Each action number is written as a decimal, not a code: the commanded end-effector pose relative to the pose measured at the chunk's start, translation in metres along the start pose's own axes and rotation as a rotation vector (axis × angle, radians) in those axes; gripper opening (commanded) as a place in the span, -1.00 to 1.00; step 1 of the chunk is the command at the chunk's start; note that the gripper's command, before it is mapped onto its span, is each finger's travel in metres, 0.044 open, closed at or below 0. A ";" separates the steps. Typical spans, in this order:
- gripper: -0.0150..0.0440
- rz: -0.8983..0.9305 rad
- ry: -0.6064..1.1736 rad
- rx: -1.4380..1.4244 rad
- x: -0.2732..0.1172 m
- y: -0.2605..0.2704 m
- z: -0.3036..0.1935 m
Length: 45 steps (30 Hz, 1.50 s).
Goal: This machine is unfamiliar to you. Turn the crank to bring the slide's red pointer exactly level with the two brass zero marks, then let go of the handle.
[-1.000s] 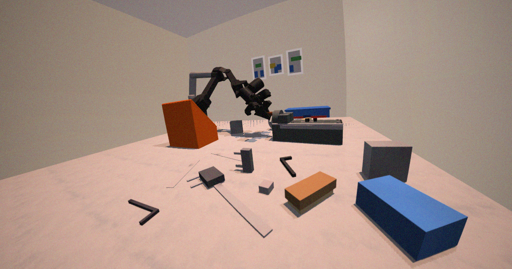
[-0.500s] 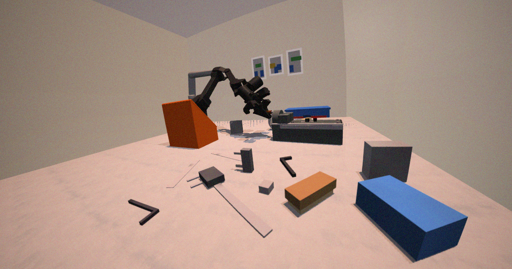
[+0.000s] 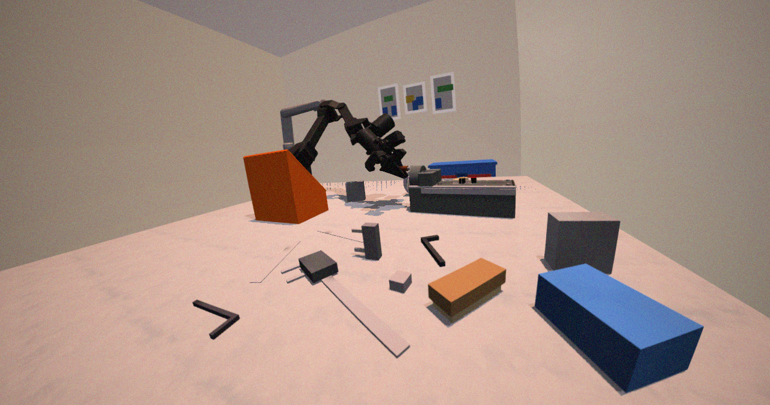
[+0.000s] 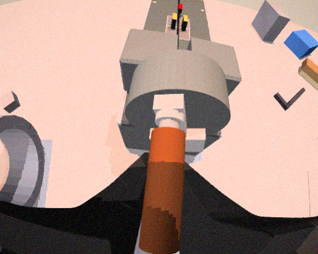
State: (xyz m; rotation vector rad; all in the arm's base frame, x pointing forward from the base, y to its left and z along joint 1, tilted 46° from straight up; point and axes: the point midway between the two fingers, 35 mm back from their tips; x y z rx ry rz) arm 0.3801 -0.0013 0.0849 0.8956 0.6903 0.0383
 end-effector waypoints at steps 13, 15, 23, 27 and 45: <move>-0.49 -0.017 -0.009 0.010 -0.002 -0.011 0.001; -0.49 -0.017 -0.009 0.010 -0.002 -0.012 0.001; -0.49 -0.017 -0.009 0.010 -0.002 -0.013 0.001; -0.49 -0.017 -0.009 0.010 -0.001 -0.013 0.001; -0.49 -0.017 -0.009 0.010 -0.001 -0.016 0.001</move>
Point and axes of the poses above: the point midway between the two fingers, 35 mm back from their tips, its own x axis out along the fingers, its own y axis across the jaws, z = x × y, and after that the axes turned 1 degree about x, right-handed
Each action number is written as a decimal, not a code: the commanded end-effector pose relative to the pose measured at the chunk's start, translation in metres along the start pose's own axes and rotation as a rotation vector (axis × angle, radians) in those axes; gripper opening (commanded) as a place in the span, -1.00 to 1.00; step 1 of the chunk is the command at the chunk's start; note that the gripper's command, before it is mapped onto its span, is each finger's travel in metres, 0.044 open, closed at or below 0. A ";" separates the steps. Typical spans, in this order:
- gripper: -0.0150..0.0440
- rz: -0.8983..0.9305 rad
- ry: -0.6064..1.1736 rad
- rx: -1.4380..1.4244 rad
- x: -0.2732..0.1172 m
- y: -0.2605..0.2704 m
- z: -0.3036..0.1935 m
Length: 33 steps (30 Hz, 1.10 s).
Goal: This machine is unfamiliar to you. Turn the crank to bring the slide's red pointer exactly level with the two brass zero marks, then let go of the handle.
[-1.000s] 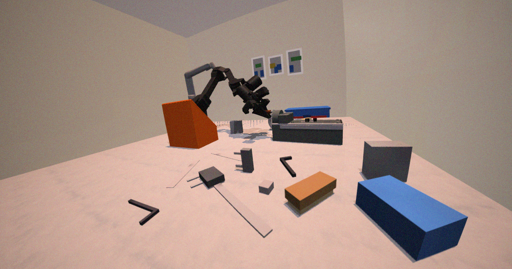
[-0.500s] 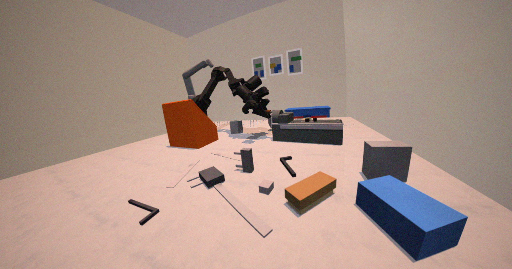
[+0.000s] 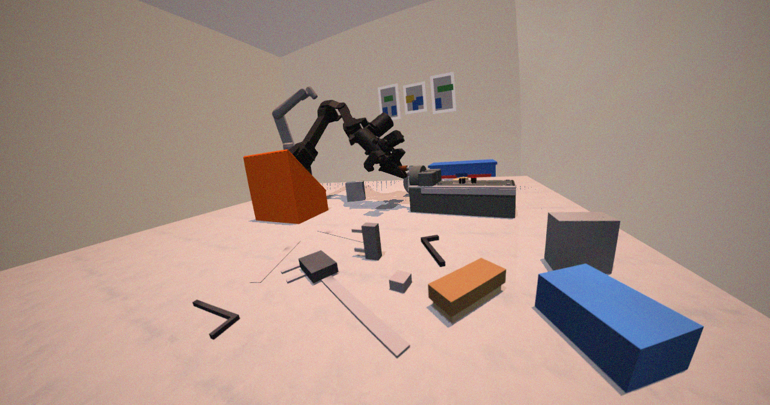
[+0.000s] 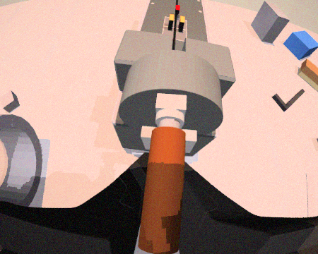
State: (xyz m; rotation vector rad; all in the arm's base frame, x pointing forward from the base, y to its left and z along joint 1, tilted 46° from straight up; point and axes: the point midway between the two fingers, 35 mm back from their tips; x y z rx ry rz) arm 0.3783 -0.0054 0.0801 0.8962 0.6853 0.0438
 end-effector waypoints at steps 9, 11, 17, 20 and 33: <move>-0.49 -0.024 -0.007 0.012 -0.001 -0.010 0.001; -0.49 -0.024 -0.007 0.012 -0.001 -0.010 0.001; -0.49 -0.024 -0.007 0.012 -0.001 -0.011 0.000; -0.49 -0.024 -0.007 0.012 -0.001 -0.011 0.000; -0.49 -0.024 -0.007 0.012 0.000 -0.012 0.000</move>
Point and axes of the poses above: the point midway between the two fingers, 35 mm back from their tips, its own x axis out along the fingers, its own y axis across the jaws, z = x × y, and after that the axes turned 1 degree about x, right-handed
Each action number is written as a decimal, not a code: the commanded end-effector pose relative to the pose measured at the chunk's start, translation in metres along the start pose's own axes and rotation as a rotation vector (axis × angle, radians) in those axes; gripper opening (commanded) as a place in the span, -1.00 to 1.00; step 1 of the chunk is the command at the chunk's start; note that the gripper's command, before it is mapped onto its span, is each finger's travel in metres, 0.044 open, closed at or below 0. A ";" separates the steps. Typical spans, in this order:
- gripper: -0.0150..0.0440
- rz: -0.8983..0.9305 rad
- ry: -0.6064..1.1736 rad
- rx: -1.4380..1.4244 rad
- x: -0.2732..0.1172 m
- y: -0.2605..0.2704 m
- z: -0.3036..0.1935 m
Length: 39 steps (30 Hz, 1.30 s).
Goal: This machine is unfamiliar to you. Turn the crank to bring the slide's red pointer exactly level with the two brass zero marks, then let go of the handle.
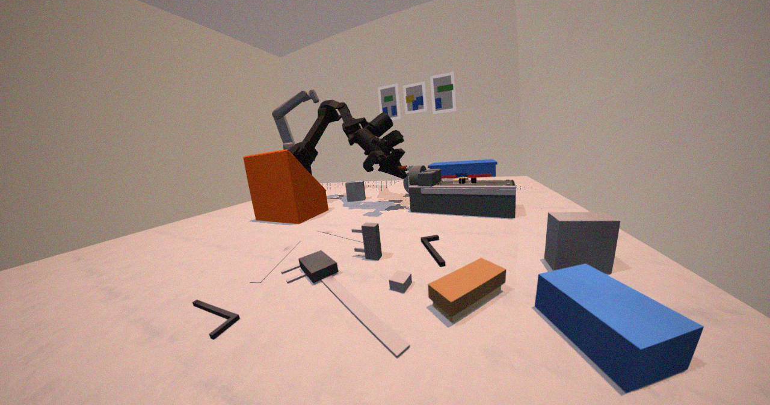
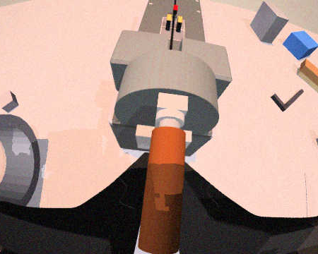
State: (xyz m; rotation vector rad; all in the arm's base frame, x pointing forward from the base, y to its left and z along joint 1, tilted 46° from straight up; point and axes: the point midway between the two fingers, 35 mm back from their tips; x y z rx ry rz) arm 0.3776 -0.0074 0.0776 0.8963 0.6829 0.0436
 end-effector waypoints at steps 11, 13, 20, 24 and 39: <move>-0.49 -0.025 -0.005 0.012 0.000 -0.010 0.000; -0.49 -0.025 -0.005 0.012 0.000 -0.010 0.000; -0.49 -0.025 -0.005 0.012 0.000 -0.011 0.000; -0.49 -0.025 -0.005 0.012 0.000 -0.012 -0.001; -0.49 -0.025 -0.005 0.012 0.001 -0.013 -0.001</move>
Point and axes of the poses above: the point midway between the two fingers, 35 mm back from their tips, its own x axis out along the fingers, its own y axis across the jaws, z = x × y, and after that the axes turned 1 degree about x, right-handed
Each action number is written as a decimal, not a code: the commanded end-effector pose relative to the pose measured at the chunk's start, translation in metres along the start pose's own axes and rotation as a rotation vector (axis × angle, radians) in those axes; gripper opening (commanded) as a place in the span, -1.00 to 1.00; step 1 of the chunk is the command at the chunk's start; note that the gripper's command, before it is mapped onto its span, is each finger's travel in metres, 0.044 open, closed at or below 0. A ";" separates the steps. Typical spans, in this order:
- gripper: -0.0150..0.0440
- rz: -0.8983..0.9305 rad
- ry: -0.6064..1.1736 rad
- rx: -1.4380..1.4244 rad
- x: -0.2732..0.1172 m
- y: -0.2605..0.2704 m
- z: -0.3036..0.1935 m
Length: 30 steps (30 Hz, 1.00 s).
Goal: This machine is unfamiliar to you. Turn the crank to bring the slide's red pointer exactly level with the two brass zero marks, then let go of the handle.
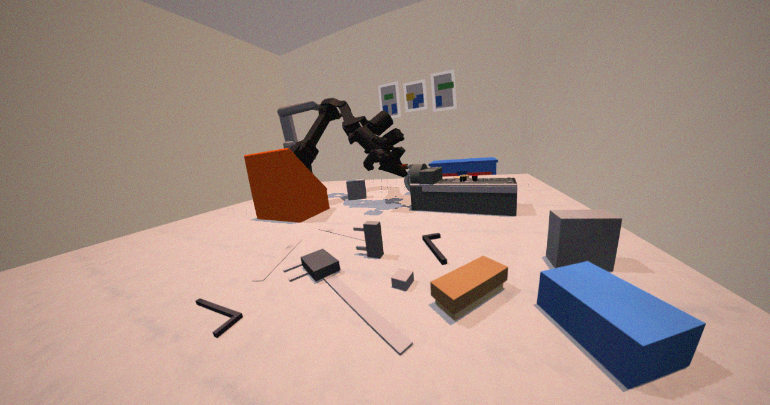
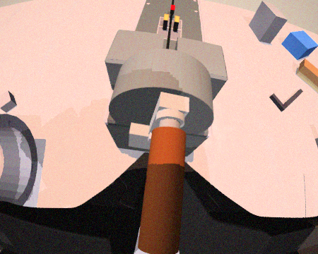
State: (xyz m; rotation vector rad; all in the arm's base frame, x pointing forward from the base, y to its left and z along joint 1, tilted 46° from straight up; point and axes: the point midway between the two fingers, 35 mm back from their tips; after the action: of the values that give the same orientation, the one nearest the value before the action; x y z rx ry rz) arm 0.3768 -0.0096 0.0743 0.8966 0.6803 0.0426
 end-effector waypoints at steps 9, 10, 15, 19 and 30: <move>-0.49 -0.025 -0.002 0.012 0.001 -0.010 -0.001; -0.49 -0.025 -0.002 0.012 0.001 -0.010 -0.001; -0.49 -0.025 -0.002 0.012 0.001 -0.011 -0.001; -0.49 -0.025 -0.002 0.012 0.001 -0.011 -0.001; -0.49 -0.025 -0.002 0.012 0.002 -0.013 -0.002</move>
State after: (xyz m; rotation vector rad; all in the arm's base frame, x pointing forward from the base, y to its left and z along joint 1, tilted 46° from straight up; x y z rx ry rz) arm 0.3762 -0.0116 0.0706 0.8970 0.6782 0.0400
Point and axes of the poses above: the point midway between the two fingers, 35 mm back from their tips, its own x axis out along the fingers, its own y axis across the jaws, z = x × y, and after that the axes turned 1 degree about x, right-handed
